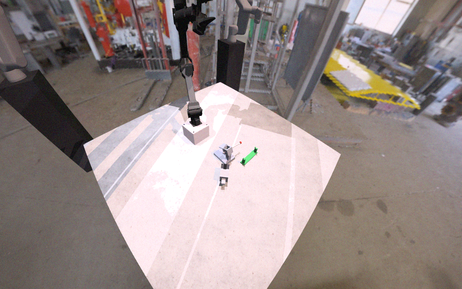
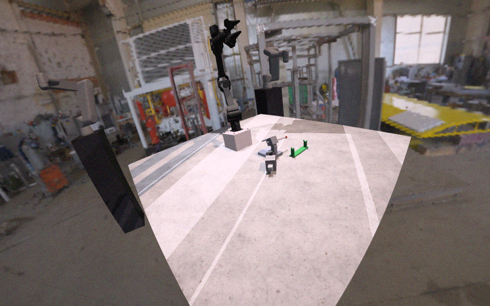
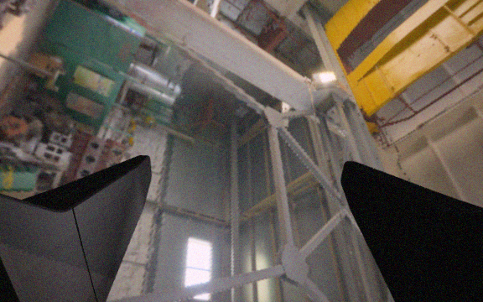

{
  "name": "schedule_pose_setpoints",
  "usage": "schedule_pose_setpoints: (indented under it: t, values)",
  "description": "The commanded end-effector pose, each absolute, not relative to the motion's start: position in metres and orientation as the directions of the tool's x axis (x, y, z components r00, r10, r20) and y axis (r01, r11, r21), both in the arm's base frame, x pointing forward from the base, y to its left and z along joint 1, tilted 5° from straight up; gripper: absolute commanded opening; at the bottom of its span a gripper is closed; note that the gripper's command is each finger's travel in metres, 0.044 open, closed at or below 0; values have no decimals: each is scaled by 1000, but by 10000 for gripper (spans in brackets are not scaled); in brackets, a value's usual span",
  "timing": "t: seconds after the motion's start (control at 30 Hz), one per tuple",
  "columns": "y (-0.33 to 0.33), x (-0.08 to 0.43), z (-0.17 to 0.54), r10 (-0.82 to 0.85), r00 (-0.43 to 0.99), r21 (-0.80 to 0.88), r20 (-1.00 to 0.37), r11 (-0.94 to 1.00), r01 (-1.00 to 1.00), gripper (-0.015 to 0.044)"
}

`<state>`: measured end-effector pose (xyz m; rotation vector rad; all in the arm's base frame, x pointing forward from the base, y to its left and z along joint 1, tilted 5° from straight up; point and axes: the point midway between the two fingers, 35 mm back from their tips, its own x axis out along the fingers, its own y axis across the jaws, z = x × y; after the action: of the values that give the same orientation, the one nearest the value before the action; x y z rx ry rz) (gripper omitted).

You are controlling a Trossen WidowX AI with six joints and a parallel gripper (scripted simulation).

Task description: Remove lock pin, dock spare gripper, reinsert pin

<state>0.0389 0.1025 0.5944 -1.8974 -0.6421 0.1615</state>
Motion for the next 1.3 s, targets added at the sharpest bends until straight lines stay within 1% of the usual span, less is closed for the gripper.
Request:
schedule_pose_setpoints:
  t: [0.0, 0.1, 0.23, 0.4, 0.53, 0.7, 0.83, 0.97, 1.13, 1.27]
  values:
    - [101, 42, 594, 502, 847, -896, 177, -275, 350, 374]
    - [87, 80, 584, 496, 862, -947, 107, -213, 240, 300]
    - [73, 136, 562, 492, 871, -989, -10, -135, 64, 300]
    - [66, 204, 517, 491, 851, -981, -188, -61, -182, 300]
    - [70, 254, 467, 488, 798, -920, -353, -26, -391, 300]
    - [85, 300, 394, 469, 685, -781, -558, -19, -624, 300]
    - [101, 321, 331, 432, 559, -633, -708, -36, -773, 300]
    - [117, 329, 266, 370, 409, -462, -834, -64, -884, 300]
    - [133, 320, 187, 250, 203, -235, -947, -104, -966, 300]
    - [141, 301, 128, 120, 39, -55, -992, -131, -990, 300]
